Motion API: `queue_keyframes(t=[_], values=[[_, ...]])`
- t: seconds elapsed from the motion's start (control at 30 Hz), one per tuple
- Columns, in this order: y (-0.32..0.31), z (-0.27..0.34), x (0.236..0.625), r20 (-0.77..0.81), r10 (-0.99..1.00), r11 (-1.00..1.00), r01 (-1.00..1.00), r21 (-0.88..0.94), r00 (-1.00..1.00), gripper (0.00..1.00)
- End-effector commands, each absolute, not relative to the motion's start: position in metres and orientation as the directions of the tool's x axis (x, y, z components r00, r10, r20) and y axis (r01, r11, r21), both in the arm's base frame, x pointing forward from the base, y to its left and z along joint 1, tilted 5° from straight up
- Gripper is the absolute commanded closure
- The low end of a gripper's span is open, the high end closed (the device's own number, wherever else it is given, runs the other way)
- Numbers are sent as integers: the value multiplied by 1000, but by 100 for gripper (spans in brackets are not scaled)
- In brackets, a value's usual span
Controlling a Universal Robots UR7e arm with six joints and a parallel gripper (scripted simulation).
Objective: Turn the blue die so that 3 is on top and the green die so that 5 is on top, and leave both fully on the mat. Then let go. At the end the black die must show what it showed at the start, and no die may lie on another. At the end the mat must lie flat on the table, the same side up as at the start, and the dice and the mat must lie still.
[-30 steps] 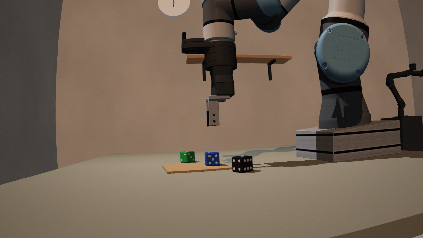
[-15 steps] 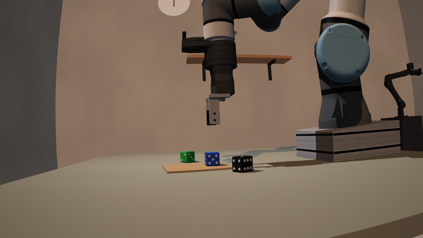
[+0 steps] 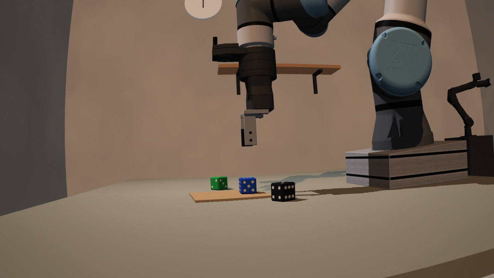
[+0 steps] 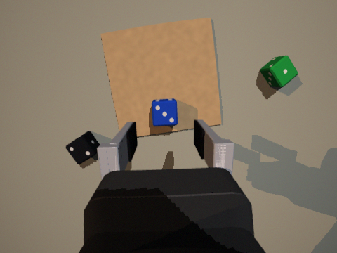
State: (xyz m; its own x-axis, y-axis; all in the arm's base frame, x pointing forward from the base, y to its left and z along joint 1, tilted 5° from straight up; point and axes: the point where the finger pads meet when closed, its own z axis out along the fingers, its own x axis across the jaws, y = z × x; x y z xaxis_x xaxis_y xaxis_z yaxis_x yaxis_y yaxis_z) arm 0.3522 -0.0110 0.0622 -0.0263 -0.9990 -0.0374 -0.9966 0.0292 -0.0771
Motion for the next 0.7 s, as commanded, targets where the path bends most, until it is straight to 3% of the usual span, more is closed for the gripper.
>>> queue_keyframes(t=[0.0, 0.67], values=[[-12, 63, 353, -38, -999, 36, -996, -78, -33, 0], [-28, 64, 362, -54, -967, 253, -965, -68, -250, 0]])
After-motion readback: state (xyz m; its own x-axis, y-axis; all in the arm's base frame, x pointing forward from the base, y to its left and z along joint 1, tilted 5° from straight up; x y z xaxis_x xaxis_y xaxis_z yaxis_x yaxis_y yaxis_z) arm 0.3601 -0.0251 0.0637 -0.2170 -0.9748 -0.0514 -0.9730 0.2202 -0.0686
